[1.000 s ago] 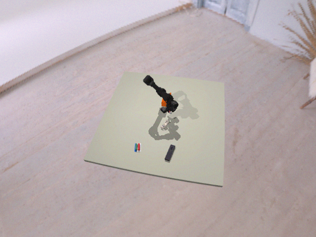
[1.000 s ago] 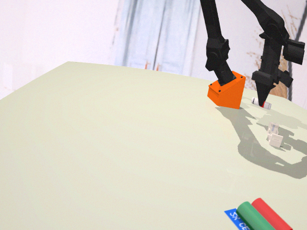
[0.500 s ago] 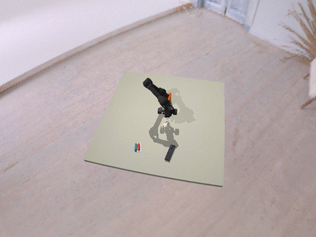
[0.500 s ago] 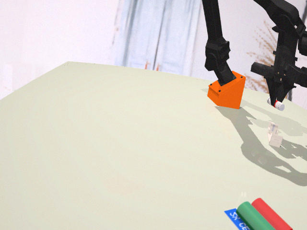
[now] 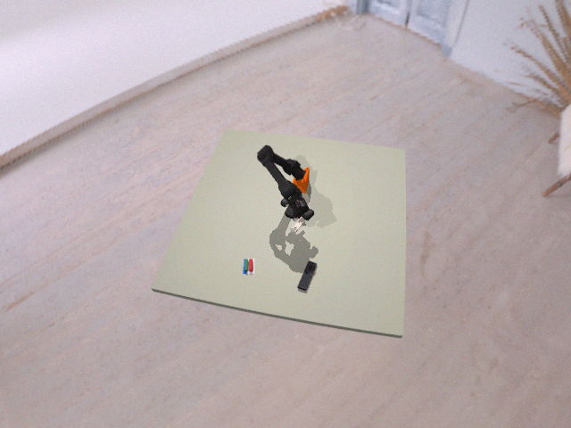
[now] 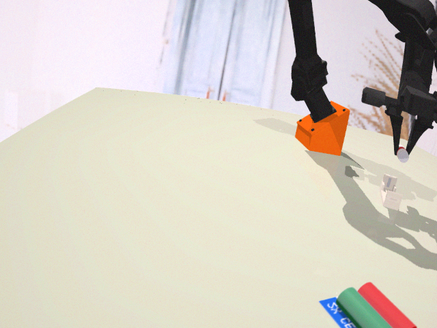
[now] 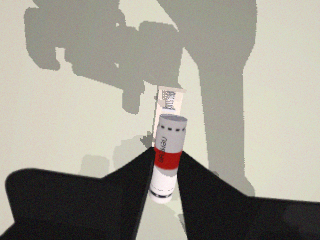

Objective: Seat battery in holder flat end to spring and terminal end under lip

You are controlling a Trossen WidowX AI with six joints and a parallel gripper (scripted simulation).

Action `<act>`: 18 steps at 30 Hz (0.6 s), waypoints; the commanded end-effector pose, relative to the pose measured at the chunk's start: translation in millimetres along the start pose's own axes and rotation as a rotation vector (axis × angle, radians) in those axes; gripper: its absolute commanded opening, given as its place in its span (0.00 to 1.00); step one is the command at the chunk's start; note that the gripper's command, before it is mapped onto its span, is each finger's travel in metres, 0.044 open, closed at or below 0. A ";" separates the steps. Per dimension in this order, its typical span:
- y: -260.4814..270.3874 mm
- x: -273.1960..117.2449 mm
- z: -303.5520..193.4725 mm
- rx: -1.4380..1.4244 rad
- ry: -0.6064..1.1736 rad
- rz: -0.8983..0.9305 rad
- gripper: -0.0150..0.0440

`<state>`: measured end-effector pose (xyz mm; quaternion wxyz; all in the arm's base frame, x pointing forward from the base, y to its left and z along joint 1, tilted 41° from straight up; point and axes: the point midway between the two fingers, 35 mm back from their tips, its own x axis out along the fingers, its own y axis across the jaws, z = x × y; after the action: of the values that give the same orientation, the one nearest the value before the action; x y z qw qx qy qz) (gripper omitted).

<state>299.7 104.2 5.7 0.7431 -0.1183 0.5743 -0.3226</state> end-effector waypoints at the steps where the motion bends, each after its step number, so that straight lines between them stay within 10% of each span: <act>1: 0.3 10.2 -0.8 0.008 0.056 -0.006 0.36; 18: -1.1 44.0 -3.7 0.006 0.300 -0.005 0.36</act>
<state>301.0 78.7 -26.2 0.6579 -0.0704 0.6689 -0.3389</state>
